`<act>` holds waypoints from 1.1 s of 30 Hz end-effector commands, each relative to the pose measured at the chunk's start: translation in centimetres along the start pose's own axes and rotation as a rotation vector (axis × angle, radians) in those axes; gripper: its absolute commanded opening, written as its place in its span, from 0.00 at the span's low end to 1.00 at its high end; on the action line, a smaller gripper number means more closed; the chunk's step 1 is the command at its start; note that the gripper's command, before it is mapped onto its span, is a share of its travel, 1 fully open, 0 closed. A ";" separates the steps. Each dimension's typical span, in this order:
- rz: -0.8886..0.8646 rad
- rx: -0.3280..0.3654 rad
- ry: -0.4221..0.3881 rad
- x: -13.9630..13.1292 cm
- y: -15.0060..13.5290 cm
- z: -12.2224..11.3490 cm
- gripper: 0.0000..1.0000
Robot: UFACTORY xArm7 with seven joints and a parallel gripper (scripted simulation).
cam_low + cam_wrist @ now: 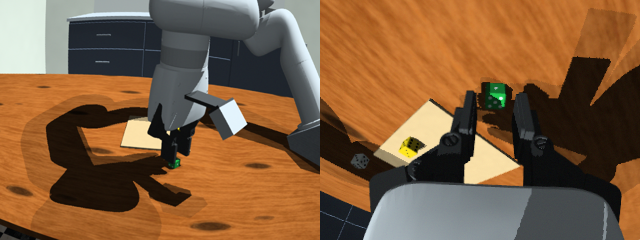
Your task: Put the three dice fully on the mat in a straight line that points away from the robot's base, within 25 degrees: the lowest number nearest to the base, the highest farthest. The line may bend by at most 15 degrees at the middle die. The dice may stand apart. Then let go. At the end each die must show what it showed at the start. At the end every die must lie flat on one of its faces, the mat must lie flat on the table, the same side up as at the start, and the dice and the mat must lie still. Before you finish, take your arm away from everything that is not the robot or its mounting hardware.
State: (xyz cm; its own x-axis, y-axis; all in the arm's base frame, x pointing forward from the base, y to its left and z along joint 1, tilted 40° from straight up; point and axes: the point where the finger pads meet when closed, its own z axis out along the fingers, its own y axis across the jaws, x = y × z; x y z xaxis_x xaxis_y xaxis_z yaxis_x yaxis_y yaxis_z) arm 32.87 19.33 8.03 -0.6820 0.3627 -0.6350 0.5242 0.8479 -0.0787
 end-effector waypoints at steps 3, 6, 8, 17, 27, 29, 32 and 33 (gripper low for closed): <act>0.000 -0.003 0.000 0.0 0.1 -0.1 0.31; 0.000 -0.003 0.000 0.0 0.1 -0.1 0.31; 0.000 -0.003 0.000 0.0 0.1 -0.1 0.31; 0.000 -0.003 0.000 0.0 0.1 -0.1 0.31; 0.000 -0.003 0.000 0.0 0.1 0.3 0.31; 0.000 -0.003 0.000 0.0 0.1 0.5 0.31; 0.000 -0.003 0.000 0.0 0.1 0.9 0.31; 0.000 -0.003 0.000 0.0 0.1 1.0 0.31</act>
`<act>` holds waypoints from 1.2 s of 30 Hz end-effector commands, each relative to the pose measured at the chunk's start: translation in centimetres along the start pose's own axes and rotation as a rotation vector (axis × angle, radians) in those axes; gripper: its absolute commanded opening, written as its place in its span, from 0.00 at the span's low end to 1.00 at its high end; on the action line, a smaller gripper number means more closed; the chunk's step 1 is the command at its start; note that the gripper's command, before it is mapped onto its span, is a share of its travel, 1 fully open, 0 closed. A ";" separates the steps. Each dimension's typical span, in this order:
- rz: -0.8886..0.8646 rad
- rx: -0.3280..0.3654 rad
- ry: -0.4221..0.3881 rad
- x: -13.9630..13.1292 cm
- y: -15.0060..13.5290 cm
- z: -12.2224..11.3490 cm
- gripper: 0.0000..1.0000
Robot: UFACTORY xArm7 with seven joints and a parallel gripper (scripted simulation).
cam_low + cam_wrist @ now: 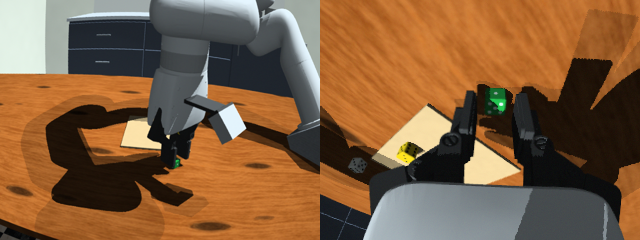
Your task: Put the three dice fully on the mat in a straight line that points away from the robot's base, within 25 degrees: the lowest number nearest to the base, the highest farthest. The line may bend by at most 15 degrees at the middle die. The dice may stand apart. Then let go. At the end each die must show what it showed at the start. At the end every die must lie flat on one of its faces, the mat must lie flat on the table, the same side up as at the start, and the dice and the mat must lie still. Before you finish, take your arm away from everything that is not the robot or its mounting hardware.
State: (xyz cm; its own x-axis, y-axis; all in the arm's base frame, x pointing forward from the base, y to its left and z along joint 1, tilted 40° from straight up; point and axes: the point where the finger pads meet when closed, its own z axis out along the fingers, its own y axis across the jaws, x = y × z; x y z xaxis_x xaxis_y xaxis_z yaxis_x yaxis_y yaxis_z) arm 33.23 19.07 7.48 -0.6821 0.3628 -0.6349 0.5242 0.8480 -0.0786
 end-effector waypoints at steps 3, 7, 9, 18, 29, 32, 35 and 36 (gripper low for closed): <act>0.000 -0.003 0.000 0.0 0.1 0.7 0.31; 0.000 -0.003 0.000 0.0 0.1 1.0 0.31; 0.000 -0.003 0.000 0.0 0.1 1.1 0.31; 0.000 -0.003 0.000 0.0 0.1 1.2 0.31; 0.000 -0.003 0.000 0.0 0.1 1.2 0.31; 0.000 -0.003 0.000 0.0 0.1 1.2 0.31; 0.000 -0.003 0.000 0.0 0.1 1.2 0.31; 0.000 -0.003 0.000 0.0 0.1 1.2 0.31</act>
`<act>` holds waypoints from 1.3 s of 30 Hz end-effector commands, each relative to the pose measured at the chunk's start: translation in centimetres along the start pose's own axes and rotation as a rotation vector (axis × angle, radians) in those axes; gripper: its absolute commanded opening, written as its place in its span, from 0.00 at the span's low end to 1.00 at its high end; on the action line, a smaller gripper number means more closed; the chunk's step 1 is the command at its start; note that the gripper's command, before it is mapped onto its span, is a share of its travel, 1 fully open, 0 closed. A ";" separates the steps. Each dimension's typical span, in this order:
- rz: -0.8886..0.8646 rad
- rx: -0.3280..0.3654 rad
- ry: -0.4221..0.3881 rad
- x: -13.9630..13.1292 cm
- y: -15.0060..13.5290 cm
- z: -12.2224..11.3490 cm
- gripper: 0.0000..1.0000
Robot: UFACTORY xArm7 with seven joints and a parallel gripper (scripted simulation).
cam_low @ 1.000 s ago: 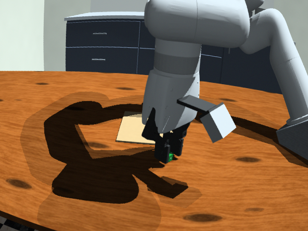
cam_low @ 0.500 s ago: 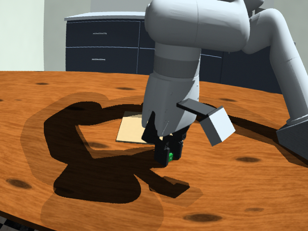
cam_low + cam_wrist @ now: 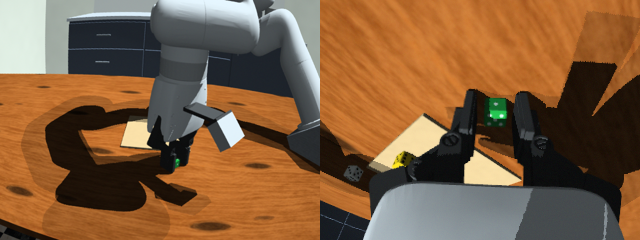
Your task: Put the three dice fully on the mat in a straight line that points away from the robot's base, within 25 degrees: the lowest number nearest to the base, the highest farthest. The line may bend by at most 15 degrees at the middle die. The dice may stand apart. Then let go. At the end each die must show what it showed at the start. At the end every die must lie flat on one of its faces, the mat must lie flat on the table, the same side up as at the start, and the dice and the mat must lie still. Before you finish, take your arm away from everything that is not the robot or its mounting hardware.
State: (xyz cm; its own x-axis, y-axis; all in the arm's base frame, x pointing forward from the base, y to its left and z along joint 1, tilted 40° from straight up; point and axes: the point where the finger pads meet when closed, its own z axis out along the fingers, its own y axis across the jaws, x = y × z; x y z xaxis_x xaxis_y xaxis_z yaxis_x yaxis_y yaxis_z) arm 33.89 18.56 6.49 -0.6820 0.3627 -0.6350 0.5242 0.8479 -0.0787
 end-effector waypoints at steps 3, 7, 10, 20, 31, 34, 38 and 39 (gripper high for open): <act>0.000 -0.003 0.000 0.0 0.1 -0.1 0.31; 0.000 -0.003 0.000 0.0 0.1 -0.1 0.31; 0.000 -0.003 0.000 0.0 0.1 -0.1 0.31; 0.000 -0.003 0.000 0.0 0.1 -0.1 0.11; 0.000 -0.003 0.000 0.0 0.1 -0.1 0.11; 0.000 -0.003 0.000 0.0 0.1 -0.1 0.11; 0.000 -0.003 0.000 0.0 0.1 -0.1 0.11; 0.000 -0.003 0.000 0.0 0.1 -0.1 0.11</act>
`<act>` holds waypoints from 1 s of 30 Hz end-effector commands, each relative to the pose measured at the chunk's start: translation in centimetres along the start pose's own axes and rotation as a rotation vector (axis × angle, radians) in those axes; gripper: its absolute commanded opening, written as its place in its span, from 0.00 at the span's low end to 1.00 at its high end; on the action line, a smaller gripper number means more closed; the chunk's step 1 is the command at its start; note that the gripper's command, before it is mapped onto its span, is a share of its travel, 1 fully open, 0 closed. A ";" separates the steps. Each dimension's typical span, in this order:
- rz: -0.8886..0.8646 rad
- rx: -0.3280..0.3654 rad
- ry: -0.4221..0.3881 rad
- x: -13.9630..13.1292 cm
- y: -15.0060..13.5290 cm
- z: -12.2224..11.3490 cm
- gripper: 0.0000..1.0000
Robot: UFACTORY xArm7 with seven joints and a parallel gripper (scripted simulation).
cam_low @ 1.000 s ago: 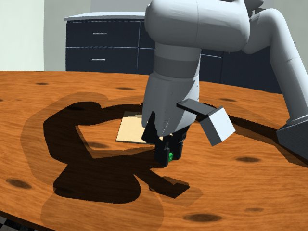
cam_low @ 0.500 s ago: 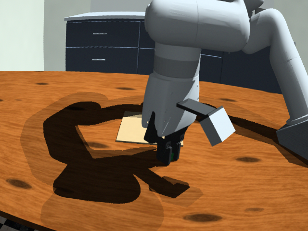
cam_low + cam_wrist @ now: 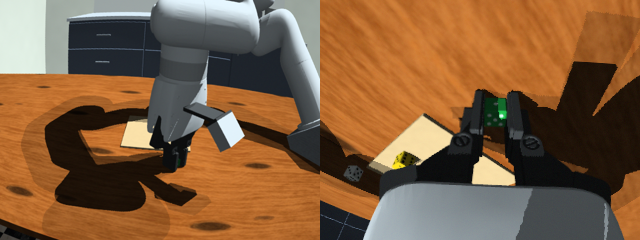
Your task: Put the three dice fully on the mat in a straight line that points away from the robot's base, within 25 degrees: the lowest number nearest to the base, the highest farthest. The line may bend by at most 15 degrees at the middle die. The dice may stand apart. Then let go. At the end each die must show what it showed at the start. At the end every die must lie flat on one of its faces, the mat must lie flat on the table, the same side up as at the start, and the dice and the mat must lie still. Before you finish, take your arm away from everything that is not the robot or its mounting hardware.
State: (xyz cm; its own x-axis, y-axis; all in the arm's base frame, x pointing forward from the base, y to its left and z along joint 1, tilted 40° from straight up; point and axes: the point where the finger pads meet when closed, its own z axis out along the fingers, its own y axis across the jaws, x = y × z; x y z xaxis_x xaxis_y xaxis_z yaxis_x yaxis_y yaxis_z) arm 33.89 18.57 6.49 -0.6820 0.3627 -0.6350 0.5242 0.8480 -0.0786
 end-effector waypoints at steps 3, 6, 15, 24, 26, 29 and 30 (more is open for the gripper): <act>0.000 -0.003 0.000 0.0 0.1 -0.1 0.11; 0.000 -0.003 0.000 0.0 0.1 -0.1 0.11; 0.000 -0.003 0.000 0.0 0.1 -1.2 0.11; 0.000 -0.003 0.000 0.0 0.1 -6.0 0.11; 0.000 -0.003 0.000 0.0 0.1 -7.4 0.11; 0.000 -0.003 0.000 0.0 0.1 -9.1 0.11; 0.000 -0.003 0.000 0.0 0.1 -9.5 0.11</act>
State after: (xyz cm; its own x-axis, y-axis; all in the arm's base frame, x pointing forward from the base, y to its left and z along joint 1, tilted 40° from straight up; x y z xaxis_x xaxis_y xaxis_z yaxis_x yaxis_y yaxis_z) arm 30.25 21.38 11.92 -0.6825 0.3625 -0.6346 0.5227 0.8491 -0.0770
